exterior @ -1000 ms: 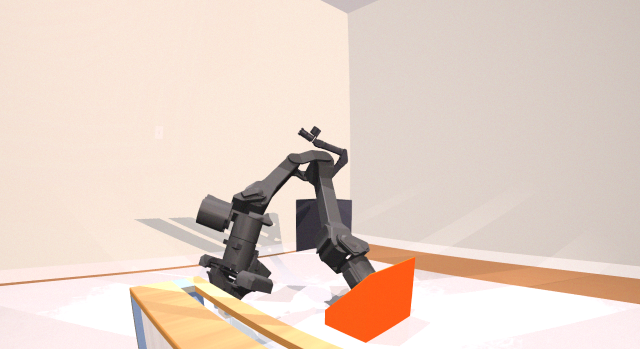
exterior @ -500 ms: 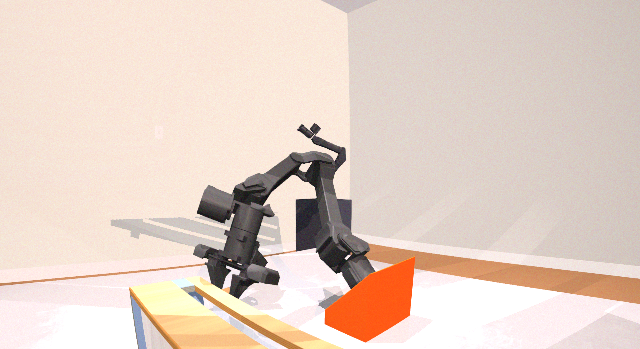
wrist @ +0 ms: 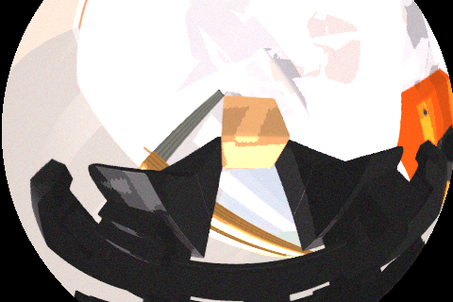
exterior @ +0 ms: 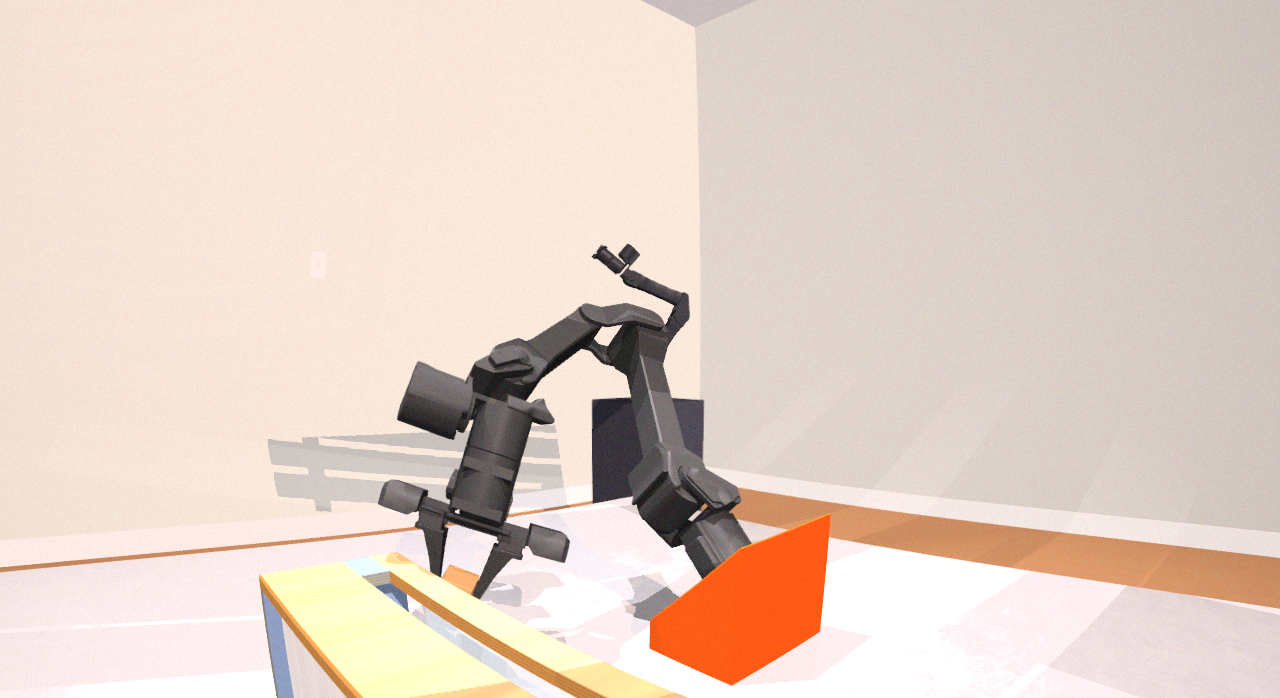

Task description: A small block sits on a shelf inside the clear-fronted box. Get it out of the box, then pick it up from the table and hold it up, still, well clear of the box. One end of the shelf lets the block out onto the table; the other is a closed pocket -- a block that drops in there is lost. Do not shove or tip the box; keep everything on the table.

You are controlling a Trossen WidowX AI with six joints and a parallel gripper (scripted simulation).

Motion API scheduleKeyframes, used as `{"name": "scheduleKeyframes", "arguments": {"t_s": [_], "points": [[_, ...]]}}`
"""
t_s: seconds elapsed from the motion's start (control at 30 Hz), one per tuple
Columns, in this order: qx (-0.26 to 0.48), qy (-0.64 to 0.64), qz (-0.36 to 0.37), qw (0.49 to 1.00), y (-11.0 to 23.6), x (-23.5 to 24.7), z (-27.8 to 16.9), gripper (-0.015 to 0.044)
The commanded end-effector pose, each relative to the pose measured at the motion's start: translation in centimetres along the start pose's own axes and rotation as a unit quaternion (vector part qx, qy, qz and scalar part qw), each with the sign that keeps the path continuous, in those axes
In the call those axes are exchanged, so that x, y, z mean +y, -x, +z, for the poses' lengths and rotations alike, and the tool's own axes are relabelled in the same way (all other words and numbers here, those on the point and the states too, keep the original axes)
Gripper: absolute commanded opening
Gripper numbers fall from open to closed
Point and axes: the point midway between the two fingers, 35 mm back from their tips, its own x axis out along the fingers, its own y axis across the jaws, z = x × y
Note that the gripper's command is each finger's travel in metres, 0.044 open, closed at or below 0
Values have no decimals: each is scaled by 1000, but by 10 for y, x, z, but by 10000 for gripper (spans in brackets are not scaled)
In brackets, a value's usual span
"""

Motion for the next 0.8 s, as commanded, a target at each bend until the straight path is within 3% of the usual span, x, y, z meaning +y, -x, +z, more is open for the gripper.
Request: {"name": "scheduleKeyframes", "arguments": {"t_s": [0.0,0.37,0.77], "points": [[-4,83,1,997,4,2,-1,0],[-13,306,-6,952,11,-1,-4,0],[-21,531,-15,847,19,-3,-7,0]]}}
